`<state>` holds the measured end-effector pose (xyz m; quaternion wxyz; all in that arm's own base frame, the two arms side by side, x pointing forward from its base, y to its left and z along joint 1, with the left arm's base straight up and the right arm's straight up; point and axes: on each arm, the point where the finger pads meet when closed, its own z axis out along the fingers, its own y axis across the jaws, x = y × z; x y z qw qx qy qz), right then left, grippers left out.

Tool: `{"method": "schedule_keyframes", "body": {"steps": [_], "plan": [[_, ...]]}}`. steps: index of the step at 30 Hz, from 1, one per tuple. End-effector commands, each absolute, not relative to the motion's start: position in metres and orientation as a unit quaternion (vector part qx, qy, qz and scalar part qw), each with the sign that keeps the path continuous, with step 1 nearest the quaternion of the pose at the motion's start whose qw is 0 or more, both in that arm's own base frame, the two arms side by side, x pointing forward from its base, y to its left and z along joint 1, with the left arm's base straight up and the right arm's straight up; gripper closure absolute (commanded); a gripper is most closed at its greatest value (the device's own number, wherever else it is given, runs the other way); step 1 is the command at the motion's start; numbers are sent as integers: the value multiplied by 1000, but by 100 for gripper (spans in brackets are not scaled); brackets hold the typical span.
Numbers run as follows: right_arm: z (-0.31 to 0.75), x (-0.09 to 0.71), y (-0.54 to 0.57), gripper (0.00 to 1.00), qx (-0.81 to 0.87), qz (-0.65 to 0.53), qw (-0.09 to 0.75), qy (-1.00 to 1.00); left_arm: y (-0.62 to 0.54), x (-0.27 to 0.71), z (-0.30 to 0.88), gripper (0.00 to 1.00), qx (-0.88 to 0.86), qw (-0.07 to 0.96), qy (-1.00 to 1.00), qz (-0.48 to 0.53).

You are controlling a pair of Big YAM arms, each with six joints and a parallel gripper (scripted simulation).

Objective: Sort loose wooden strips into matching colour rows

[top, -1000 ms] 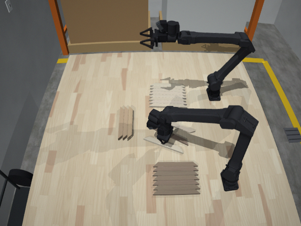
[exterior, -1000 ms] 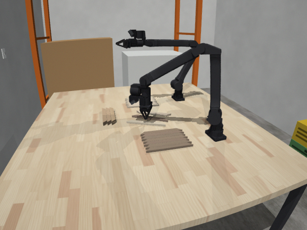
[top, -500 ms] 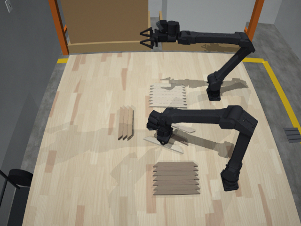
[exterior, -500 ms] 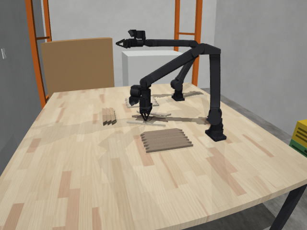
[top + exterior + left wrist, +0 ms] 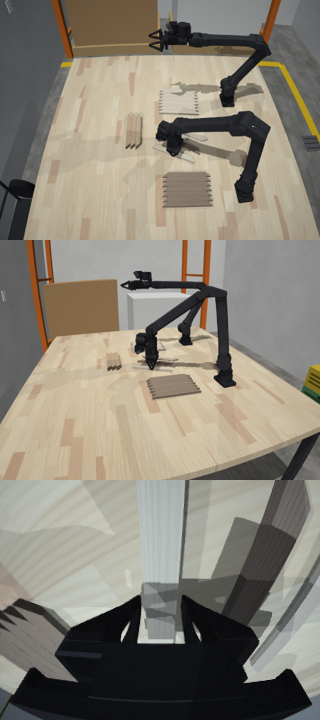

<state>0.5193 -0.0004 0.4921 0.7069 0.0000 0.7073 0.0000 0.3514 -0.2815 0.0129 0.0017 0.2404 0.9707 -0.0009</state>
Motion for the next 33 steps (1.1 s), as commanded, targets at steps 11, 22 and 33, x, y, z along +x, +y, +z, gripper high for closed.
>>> {"method": "schedule_keyframes", "body": {"steps": [11,22,33], "plan": [[530,522,-9,0,11,-2,730,684,-278,360,7,100,231,3,973,1],[530,522,-9,0,11,-2,730,684,-291,377,45,100,230,32,973,-12],[530,522,-9,0,11,-2,730,684,-289,375,69,100,230,30,973,-12]]}}
